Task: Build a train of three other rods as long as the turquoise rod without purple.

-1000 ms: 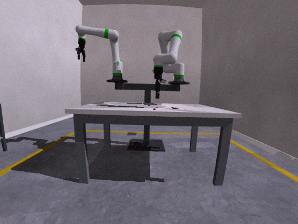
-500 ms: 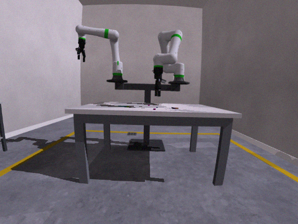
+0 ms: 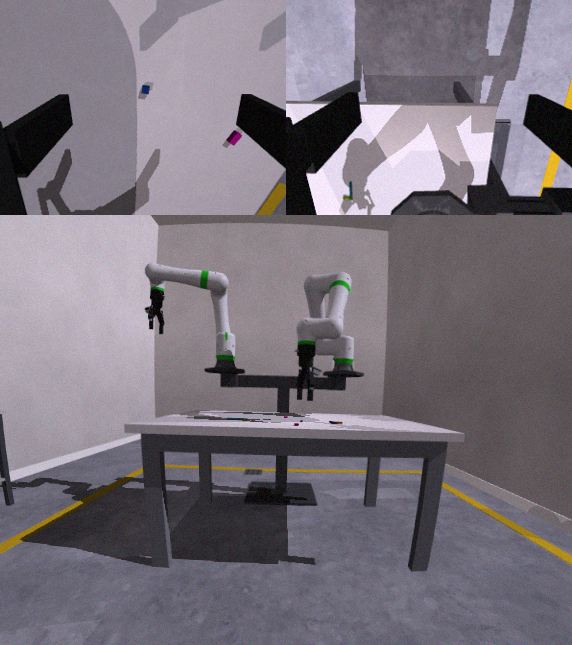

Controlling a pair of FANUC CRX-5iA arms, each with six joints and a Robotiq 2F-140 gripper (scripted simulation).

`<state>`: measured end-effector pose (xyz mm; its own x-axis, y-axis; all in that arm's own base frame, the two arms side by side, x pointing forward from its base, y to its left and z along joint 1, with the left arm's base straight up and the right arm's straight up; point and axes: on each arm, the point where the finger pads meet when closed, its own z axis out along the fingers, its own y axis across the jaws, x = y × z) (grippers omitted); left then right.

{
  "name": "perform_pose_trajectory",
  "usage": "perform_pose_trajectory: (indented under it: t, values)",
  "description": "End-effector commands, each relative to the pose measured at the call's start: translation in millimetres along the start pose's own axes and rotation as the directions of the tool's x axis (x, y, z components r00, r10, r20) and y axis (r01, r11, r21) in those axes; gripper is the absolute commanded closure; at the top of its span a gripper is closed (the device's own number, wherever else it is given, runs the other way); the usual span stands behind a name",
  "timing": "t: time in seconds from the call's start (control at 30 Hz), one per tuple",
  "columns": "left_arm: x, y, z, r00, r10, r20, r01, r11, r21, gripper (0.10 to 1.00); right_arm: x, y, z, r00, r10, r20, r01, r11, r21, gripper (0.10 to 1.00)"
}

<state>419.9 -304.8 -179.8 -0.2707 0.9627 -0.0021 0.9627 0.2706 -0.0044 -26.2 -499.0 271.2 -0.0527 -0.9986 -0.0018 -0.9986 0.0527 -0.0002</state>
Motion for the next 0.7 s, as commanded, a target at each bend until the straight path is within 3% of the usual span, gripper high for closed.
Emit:
perform_pose_trajectory:
  t: [0.0,0.2,0.4,0.47,0.5,0.67]
  values:
    - [9.1,6.9,0.8,0.986,-0.167,-0.001,0.167,0.986,-0.005,0.098,0.3,0.1,-0.8,1.000,0.000,-0.002,0.000,1.000,0.000,0.098]
    - [22.4,14.9,2.7,0.925,-0.379,0.000,0.379,0.925,-0.005,0.098,0.3,0.1,-0.8,1.000,0.000,-0.002,0.000,1.000,0.000,0.098]
    - [36.4,22.7,4.6,0.814,-0.581,0.001,0.581,0.814,-0.005,0.098,0.3,0.1,-0.8,1.000,0.000,-0.002,0.000,1.000,0.000,0.098]
    - [36.4,22.7,4.6,0.814,-0.581,0.001,0.581,0.814,-0.005,0.098,0.3,0.1,-0.8,1.000,0.000,-0.002,0.000,1.000,0.000,0.098]
    - [43.0,26.2,5.5,0.746,-0.666,0.002,0.666,0.746,-0.004,0.098,0.3,0.1,-0.8,1.000,0.000,-0.002,0.000,1.000,0.000,0.098]
    - [53.3,31.3,6.9,0.625,-0.781,0.002,0.781,0.625,-0.004,0.098,0.3,0.1,-0.8,1.000,0.000,-0.002,0.000,1.000,0.000,0.098]
